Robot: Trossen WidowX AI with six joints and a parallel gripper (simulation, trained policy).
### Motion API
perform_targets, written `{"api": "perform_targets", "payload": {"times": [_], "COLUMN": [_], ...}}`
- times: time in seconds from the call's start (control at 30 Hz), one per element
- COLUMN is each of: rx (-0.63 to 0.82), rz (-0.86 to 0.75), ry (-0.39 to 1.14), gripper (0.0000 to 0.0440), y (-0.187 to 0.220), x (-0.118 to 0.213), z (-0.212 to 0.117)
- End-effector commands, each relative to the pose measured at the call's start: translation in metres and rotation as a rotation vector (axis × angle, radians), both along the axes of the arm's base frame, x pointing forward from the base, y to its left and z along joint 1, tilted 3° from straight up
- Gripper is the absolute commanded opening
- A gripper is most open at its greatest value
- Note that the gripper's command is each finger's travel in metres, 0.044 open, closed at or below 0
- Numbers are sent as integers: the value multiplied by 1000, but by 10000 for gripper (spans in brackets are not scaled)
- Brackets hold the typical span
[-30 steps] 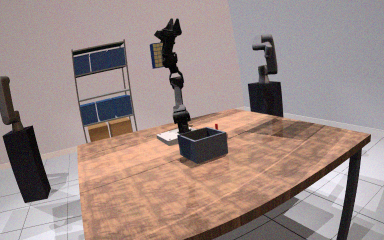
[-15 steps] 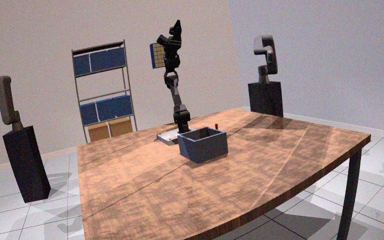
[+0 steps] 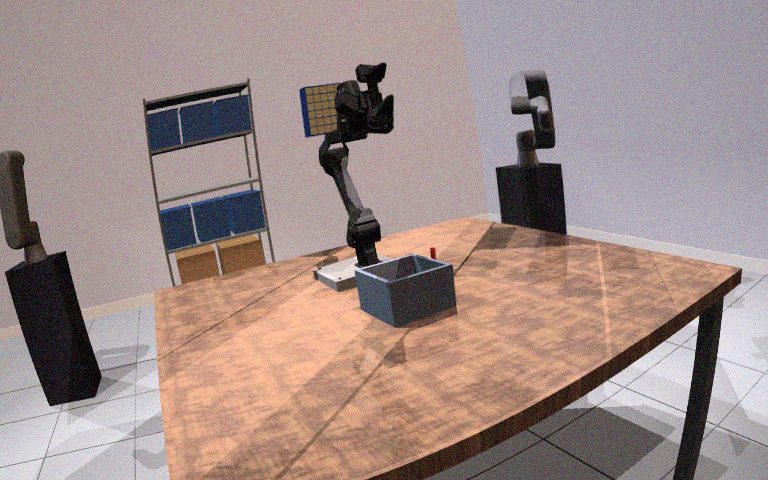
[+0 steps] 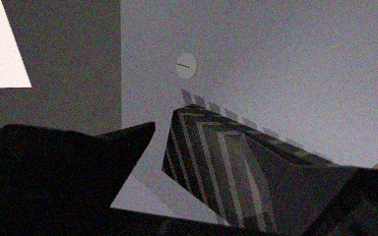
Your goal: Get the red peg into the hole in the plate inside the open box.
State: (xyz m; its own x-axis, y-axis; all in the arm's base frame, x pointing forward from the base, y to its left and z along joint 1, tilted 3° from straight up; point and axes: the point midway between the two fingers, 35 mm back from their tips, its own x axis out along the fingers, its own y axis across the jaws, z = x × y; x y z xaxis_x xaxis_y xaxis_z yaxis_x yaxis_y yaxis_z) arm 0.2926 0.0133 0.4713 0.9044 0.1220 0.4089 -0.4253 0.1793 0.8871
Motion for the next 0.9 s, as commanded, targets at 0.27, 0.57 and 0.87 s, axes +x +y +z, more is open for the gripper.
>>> {"api": "perform_targets", "payload": {"times": [0.27,0.57,0.87], "rx": [49,28,-22], "rz": [58,83,91], "ry": [405,715,1023], "gripper": [440,440,440], "y": [33,58,78], "x": [34,33,12], "z": [-94,-167,-234]}}
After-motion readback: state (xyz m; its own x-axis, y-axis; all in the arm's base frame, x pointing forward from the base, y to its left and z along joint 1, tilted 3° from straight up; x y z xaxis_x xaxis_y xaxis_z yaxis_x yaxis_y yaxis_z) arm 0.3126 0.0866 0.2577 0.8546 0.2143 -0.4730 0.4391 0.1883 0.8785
